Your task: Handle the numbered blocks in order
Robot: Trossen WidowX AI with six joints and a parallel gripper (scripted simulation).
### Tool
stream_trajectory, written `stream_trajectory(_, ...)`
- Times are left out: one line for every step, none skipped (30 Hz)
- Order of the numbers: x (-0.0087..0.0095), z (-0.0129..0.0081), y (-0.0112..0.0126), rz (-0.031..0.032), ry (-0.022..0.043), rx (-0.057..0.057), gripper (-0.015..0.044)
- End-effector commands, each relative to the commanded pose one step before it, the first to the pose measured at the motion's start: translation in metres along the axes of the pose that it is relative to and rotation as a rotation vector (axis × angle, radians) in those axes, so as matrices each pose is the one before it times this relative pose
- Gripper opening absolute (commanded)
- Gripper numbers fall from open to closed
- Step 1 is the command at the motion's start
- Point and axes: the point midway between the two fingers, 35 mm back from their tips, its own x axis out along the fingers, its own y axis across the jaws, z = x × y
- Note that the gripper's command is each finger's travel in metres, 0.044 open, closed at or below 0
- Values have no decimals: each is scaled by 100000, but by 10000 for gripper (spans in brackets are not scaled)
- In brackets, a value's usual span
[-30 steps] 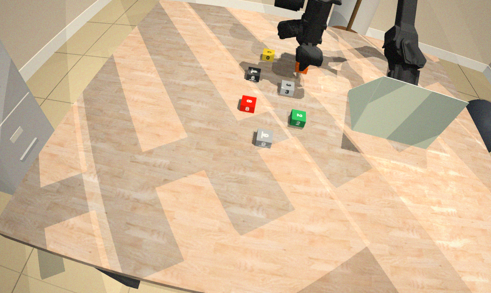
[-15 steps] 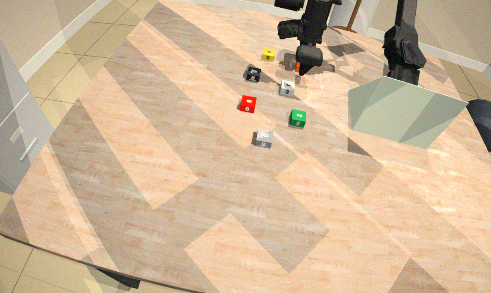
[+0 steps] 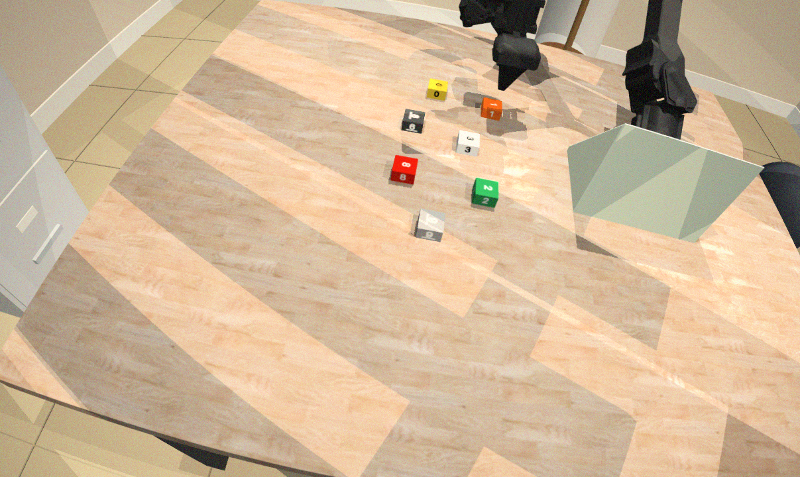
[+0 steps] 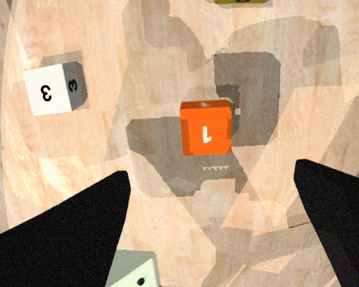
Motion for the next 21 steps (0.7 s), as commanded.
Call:
stream_trajectory(-4277,51,30,151,-1419,546,216)
stream_trajectory(-654,-91,-43,-213,43,22,190)
stream_trajectory(-218,-34,-17,-81,14,9,164)
stream_trajectory(0,0,0,0,0,0,138)
stream_trajectory(0,0,0,0,0,0,120)
stream_trajectory(0,0,0,0,0,0,120)
stream_trajectory(0,0,0,0,0,0,120)
stream_trajectory(0,0,0,0,0,0,120)
stream_trajectory(0,0,0,0,0,0,120)
stream_trajectory(0,0,0,0,0,0,120)
stream_trajectory(0,0,0,0,0,0,120)
stream_trajectory(0,0,0,0,0,0,120)
stream_trajectory(-27,114,243,115,-43,-21,120)
stream_trajectory(-78,329,739,329,-119,-62,120)
stream_trajectory(-121,500,1257,500,-164,-96,120)
stream_trajectory(-126,522,1556,519,-146,-103,120)
stream_trajectory(-101,431,1594,424,-96,-85,120)
stream_trajectory(-74,338,1625,327,-51,-65,120)
stream_trajectory(-44,243,1649,228,-14,-42,120)
stream_trajectory(-13,148,1666,127,17,-16,120)
stream_trajectory(21,52,1677,25,41,12,120)
